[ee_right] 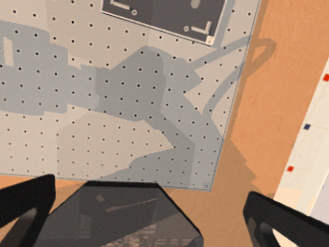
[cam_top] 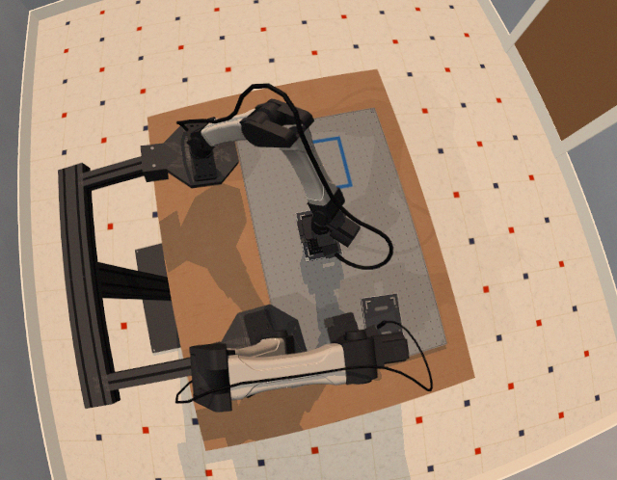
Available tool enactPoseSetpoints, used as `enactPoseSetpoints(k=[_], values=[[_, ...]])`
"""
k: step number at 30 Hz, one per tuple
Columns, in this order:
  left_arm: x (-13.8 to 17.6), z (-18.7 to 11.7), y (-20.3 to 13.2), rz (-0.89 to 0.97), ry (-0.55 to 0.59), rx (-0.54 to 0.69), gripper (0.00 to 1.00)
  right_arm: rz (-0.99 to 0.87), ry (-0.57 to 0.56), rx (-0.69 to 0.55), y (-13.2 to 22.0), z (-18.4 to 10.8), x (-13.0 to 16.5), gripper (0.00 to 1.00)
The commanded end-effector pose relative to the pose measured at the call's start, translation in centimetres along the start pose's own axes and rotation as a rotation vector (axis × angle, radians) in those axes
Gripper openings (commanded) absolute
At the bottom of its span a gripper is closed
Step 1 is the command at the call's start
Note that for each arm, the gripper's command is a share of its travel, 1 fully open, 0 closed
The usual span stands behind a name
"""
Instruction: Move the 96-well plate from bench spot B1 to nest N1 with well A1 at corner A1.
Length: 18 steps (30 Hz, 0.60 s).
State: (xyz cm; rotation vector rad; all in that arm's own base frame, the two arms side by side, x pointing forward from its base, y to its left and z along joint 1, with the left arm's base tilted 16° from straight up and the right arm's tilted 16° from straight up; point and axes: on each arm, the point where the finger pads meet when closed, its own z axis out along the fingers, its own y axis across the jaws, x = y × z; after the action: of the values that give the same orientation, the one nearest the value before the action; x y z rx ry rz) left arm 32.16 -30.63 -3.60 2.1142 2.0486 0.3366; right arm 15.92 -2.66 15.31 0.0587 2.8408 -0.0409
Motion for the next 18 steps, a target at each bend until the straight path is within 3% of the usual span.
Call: enactPoseSetpoints(k=[1, 2, 18], values=[[-0.09, 0.88, -0.48, 0.008, 0.003, 0.017, 0.0, 0.002, 0.036, -0.011, 0.14, 0.75, 0.95, 1.0], [-0.09, 0.88, -0.48, 0.008, 0.003, 0.017, 1.0, 0.002, 0.036, -0.011, 0.14, 0.75, 0.95, 1.0], [-0.09, 0.88, -0.48, 0.008, 0.003, 0.017, 1.0, 0.002, 0.036, -0.011, 0.14, 0.75, 0.95, 1.0]])
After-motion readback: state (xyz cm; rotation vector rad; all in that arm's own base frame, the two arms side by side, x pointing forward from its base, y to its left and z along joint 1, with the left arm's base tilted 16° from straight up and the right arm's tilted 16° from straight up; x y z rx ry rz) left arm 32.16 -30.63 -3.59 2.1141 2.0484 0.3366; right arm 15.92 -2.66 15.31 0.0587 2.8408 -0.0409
